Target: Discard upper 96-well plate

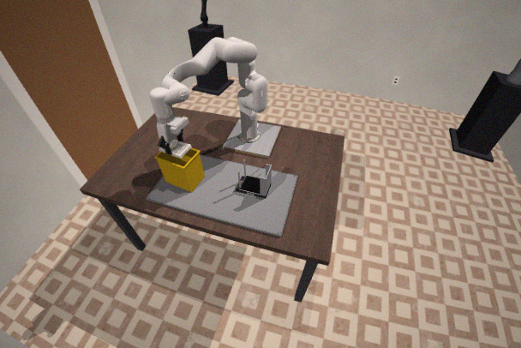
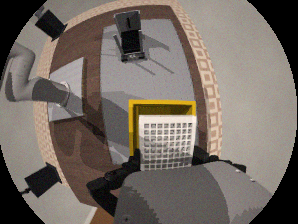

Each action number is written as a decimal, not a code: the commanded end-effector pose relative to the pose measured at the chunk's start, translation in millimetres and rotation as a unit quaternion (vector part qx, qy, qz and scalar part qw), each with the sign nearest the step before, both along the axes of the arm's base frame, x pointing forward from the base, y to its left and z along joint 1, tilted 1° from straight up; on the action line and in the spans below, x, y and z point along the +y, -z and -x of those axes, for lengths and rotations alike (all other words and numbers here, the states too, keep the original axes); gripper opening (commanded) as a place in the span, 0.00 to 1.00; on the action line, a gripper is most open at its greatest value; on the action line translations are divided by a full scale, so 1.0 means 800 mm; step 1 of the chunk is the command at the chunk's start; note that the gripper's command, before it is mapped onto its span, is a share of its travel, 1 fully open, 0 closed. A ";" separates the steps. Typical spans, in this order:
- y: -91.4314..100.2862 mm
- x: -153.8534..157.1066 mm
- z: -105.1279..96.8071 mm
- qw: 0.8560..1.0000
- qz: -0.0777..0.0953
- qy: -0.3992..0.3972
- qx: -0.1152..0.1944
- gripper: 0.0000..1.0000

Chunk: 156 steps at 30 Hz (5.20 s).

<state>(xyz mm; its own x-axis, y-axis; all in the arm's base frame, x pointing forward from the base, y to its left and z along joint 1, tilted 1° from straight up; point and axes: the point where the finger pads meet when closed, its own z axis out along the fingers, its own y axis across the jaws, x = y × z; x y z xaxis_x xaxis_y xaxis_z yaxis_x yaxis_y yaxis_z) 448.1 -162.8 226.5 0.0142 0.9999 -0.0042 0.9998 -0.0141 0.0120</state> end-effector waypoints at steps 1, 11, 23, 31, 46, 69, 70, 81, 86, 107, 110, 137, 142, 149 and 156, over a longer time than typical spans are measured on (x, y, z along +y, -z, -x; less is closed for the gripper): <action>0.006 0.000 -0.001 1.000 0.001 0.000 -0.002 0.00; 0.010 0.000 -0.002 1.000 0.001 0.000 -0.002 0.00; 0.011 0.000 -0.002 1.000 0.001 0.000 -0.002 0.00; 0.012 0.000 -0.002 1.000 0.001 0.000 -0.002 0.00; 0.015 0.000 -0.002 1.000 0.001 0.000 -0.002 0.00; 0.019 0.000 -0.002 1.000 0.001 0.000 -0.002 0.00; 0.019 0.000 -0.002 1.000 0.001 0.000 -0.002 0.00; 0.021 0.000 -0.002 1.000 0.001 0.000 -0.002 0.00; 0.022 0.000 -0.002 1.000 0.001 0.000 -0.002 0.00; 0.025 0.000 -0.002 1.000 0.001 0.000 -0.002 1.00; 0.025 0.000 -0.002 1.000 0.001 0.000 -0.002 1.00; 0.012 0.000 -0.002 1.000 0.001 0.000 -0.002 1.00; -0.005 0.000 -0.001 1.000 0.001 0.000 -0.002 1.00; -0.022 0.000 -0.001 1.000 0.001 0.000 -0.002 1.00; -0.025 -0.001 -0.001 1.000 0.001 0.000 -0.002 1.00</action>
<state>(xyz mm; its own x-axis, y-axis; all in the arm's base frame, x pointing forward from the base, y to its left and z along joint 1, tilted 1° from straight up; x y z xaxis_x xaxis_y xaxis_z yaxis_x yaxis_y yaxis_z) 448.1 -162.9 245.0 0.0142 0.9999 -0.0048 0.9998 -0.0141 0.0136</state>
